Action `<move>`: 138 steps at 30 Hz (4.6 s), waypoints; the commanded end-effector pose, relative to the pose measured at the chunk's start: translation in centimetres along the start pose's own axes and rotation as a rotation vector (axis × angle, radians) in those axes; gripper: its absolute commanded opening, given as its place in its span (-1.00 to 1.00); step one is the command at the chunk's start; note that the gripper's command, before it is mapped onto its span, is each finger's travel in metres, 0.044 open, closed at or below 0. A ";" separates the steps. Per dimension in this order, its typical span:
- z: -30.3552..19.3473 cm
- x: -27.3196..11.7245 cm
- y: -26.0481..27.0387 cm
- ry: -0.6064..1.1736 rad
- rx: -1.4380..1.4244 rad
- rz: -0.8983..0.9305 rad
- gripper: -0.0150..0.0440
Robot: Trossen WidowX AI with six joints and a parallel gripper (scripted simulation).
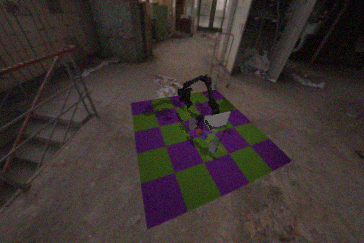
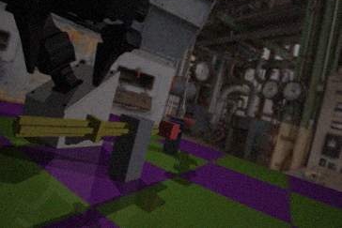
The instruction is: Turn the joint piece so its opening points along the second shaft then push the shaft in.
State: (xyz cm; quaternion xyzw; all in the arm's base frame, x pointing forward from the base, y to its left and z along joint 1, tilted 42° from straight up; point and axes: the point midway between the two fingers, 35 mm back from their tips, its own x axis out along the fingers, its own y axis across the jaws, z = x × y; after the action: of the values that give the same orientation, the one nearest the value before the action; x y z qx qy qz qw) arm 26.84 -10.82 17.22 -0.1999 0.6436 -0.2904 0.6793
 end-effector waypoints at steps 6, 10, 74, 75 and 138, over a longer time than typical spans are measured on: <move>-0.2 -0.2 -1.5 0.007 -0.079 -0.035 1.00; -0.2 0.3 -1.5 0.012 0.034 -0.036 1.00; -0.2 9.3 -2.0 0.044 1.487 -0.107 1.00; -0.3 9.5 -2.0 0.044 1.487 -0.107 1.00; -0.3 9.8 -2.1 0.043 1.489 -0.108 -0.26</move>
State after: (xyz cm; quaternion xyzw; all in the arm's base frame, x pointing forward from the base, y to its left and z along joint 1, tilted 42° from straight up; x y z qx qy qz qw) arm 26.27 -18.74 11.10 0.2874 0.2792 -0.6862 0.6071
